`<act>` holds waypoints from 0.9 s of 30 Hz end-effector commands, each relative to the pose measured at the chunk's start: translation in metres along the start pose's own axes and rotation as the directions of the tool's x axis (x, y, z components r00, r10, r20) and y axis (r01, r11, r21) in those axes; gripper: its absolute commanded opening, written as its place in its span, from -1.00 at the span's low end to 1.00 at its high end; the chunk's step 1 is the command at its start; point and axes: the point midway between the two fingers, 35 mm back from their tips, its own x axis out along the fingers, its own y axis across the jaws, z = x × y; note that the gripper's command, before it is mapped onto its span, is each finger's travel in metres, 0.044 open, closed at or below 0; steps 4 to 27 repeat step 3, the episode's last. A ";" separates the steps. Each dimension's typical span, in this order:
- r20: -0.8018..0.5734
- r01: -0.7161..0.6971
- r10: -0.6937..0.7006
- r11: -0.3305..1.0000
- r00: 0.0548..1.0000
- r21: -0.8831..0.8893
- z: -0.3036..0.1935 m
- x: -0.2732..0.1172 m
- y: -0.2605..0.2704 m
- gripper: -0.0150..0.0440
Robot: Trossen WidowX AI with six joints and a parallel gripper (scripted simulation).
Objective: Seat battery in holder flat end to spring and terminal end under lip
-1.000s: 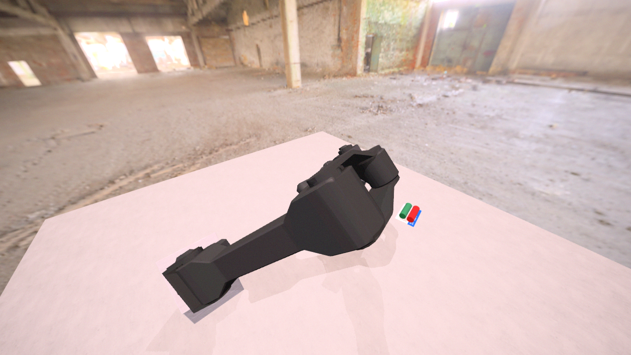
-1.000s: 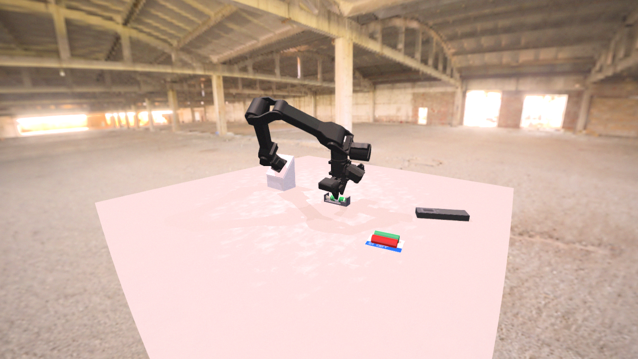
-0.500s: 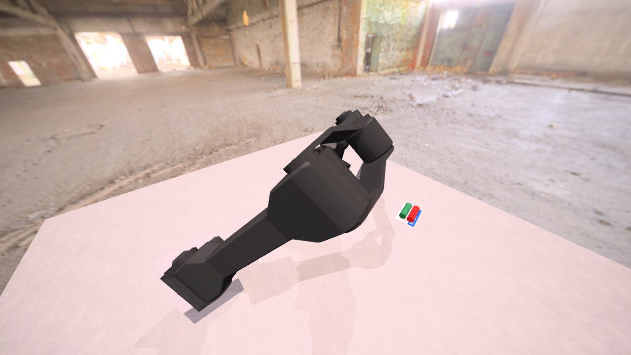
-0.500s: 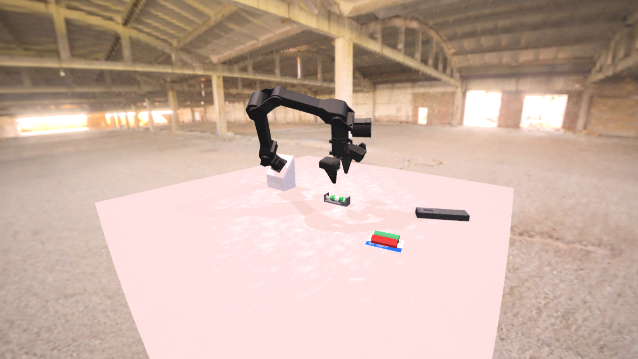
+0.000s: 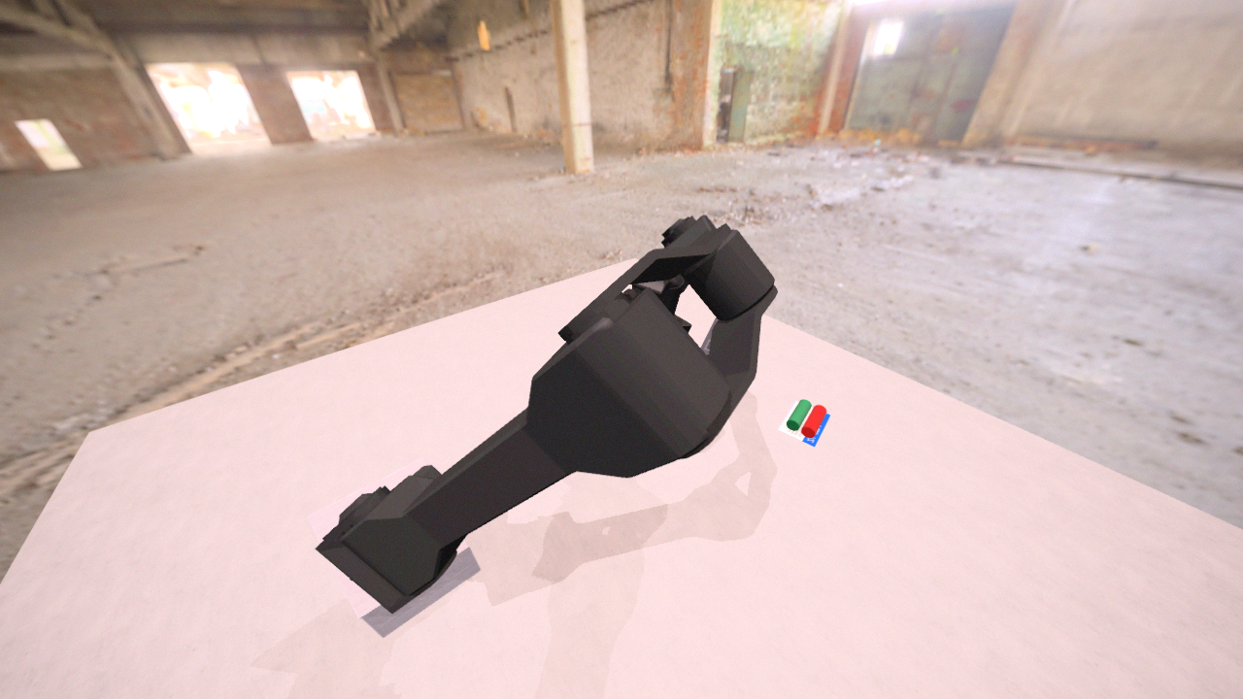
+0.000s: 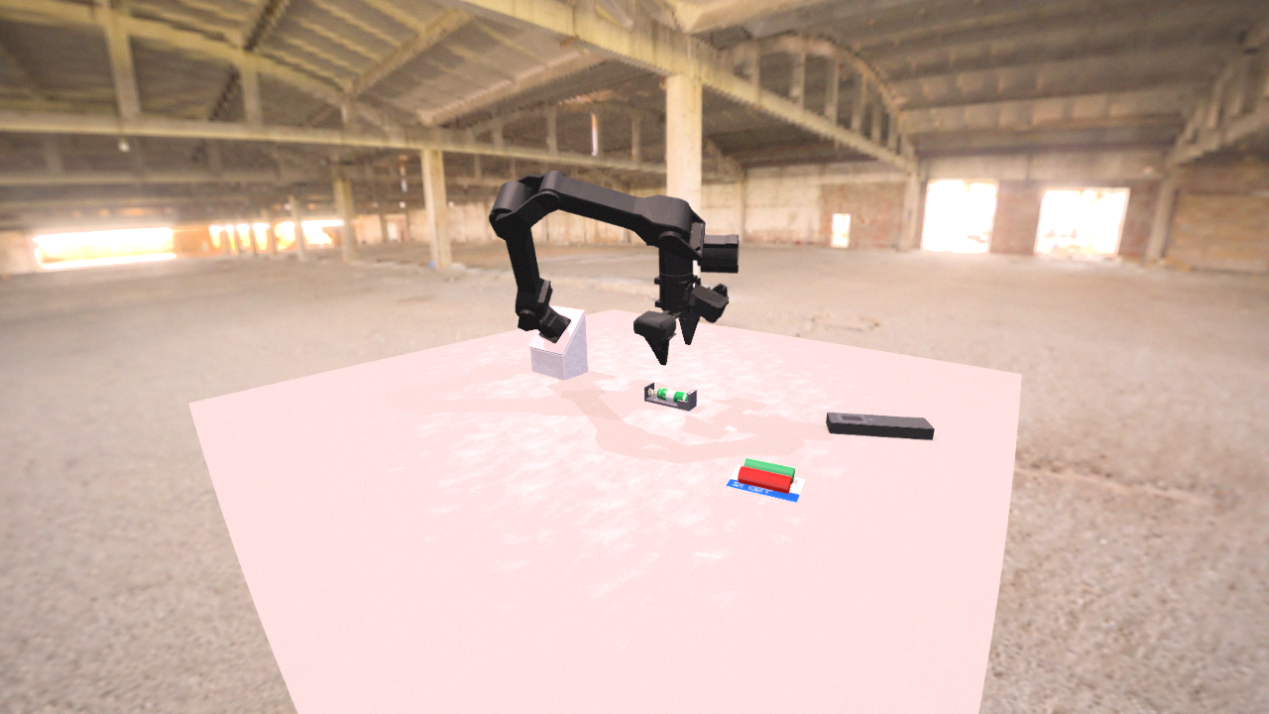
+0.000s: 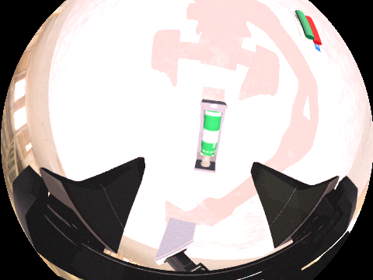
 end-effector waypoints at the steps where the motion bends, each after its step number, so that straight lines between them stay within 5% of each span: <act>1: -0.003 -0.002 0.002 1.000 1.000 0.005 -0.001 0.000 0.000 1.00; 27: -0.003 -0.002 0.002 1.000 1.000 0.005 -0.001 0.000 0.000 1.00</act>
